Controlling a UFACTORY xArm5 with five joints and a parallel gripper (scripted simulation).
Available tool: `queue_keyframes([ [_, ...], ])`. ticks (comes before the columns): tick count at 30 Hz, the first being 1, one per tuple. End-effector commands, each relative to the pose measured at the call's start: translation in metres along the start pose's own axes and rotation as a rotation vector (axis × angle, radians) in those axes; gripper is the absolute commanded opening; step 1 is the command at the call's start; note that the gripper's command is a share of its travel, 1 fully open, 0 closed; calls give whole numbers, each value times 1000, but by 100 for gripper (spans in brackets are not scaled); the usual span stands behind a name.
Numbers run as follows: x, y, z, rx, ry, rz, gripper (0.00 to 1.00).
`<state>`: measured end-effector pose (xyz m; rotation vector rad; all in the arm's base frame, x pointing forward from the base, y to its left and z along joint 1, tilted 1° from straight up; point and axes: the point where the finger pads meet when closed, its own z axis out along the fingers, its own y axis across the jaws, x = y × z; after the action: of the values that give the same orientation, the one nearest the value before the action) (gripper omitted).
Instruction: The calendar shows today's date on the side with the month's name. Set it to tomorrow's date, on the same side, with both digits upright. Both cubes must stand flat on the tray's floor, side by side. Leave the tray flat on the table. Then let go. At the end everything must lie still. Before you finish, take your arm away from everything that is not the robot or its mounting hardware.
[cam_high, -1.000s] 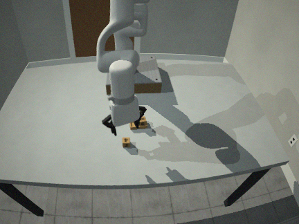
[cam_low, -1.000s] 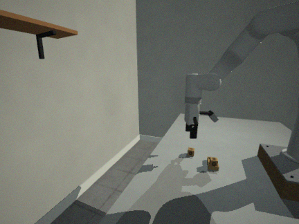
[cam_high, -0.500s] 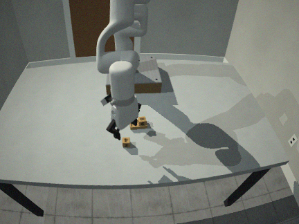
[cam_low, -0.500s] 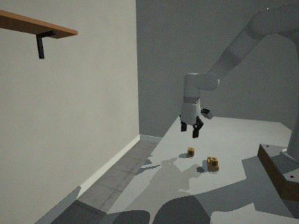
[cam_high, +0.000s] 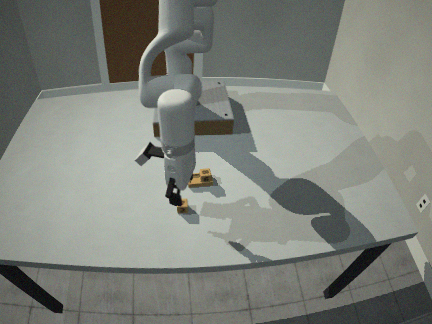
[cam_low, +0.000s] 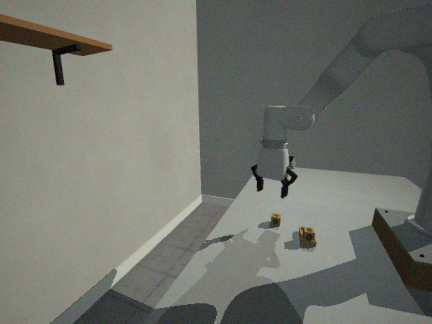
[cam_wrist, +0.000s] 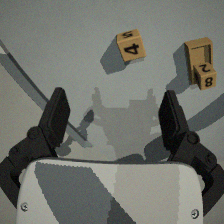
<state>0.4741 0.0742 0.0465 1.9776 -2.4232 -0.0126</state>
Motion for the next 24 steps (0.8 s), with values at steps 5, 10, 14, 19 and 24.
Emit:
queue_keyframes([
  [5, -2, -5, -2, 3, -1, -271, 100],
  [10, -3, -8, -2, 3, 0, -439, 100],
  [14, -3, -9, -3, 3, 0, -503, 100],
  [19, -4, -12, -3, 3, 0, -689, 100],
  [24, -5, -14, -3, 3, 0, -847, 100],
])
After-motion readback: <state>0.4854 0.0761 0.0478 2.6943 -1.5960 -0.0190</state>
